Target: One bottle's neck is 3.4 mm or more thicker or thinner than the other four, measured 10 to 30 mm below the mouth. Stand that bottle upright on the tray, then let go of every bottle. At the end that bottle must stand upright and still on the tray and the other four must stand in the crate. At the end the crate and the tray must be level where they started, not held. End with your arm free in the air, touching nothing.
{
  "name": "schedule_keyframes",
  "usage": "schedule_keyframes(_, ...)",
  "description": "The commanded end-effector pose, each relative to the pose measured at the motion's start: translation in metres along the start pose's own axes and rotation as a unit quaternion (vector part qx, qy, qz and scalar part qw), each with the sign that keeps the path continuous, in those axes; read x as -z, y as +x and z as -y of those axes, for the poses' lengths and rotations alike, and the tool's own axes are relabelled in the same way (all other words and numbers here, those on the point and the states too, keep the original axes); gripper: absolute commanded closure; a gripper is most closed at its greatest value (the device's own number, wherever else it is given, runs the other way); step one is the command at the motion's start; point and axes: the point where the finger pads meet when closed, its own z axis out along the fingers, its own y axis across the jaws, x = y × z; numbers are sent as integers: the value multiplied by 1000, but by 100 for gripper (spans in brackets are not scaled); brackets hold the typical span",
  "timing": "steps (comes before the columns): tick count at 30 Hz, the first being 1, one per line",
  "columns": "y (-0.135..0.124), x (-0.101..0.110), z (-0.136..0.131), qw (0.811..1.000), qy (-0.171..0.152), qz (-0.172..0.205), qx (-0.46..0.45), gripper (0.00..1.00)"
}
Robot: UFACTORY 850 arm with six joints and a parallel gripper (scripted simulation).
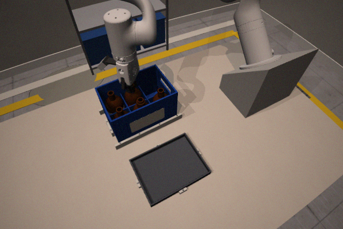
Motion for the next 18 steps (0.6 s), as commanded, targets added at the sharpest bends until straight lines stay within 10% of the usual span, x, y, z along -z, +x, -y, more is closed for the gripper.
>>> schedule_keyframes(1,1,1,0,1000,1,0,0,100)
schedule_keyframes(10,1,1,0,1000,1,0,0,100)
schedule_keyframes(11,1,1,0,1000,1,0,0,35)
schedule_keyframes(18,1,1,0,1000,1,0,0,35)
